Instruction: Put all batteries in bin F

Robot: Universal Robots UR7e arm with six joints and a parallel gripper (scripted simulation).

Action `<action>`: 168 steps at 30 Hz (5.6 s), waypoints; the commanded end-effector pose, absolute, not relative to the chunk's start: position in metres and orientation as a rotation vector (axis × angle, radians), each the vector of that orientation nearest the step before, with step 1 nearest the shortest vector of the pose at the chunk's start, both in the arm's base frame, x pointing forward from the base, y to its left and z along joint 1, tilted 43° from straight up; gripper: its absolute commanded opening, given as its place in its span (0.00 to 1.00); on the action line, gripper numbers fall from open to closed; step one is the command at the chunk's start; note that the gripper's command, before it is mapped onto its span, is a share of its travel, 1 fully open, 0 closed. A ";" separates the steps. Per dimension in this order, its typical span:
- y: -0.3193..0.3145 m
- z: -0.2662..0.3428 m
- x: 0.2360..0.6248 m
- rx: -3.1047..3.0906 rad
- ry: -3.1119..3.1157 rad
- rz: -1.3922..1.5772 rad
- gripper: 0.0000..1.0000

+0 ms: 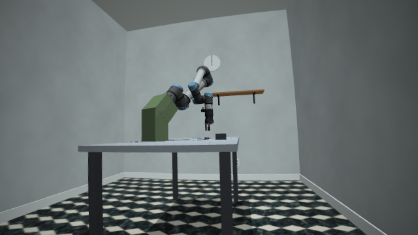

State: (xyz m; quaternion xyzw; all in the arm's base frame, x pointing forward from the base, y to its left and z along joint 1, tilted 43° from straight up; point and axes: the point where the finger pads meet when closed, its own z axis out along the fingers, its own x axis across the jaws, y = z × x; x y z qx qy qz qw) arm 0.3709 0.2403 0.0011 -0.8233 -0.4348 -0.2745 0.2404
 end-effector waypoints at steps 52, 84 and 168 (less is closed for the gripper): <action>0.287 -0.053 0.389 -2.253 -1.190 -0.752 0.60; 0.287 -0.053 0.389 -2.253 -1.190 -0.752 0.31; 0.141 -0.056 0.487 -2.327 -0.953 -0.677 0.31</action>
